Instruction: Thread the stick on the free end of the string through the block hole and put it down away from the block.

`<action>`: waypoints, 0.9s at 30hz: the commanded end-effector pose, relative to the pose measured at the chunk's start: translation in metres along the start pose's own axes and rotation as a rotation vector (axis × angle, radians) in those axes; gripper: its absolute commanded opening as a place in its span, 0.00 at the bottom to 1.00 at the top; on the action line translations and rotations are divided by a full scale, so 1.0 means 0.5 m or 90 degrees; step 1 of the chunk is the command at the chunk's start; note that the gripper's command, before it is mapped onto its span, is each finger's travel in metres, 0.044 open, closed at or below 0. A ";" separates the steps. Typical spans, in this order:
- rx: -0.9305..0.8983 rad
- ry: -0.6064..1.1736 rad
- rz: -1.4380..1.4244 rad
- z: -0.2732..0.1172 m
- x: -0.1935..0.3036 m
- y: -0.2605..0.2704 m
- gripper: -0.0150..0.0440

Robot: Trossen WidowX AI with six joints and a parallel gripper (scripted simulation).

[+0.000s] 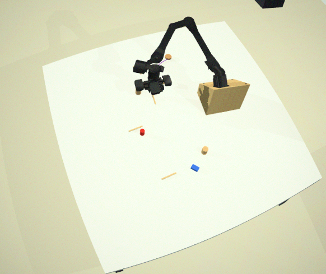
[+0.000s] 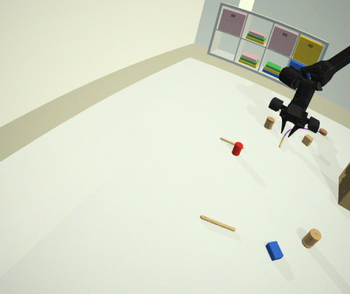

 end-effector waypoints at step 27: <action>-0.002 0.001 -0.001 0.025 0.000 0.003 0.25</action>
Point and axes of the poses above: the point midway between the two fingers, 35 mm back from their tips, its own z axis out along the fingers, its own y axis across the jaws, x = y × z, the point moved 2 cm from there along -z, back along the fingers, and after that the axes turned 4 degrees about z, right-handed, at the moved point
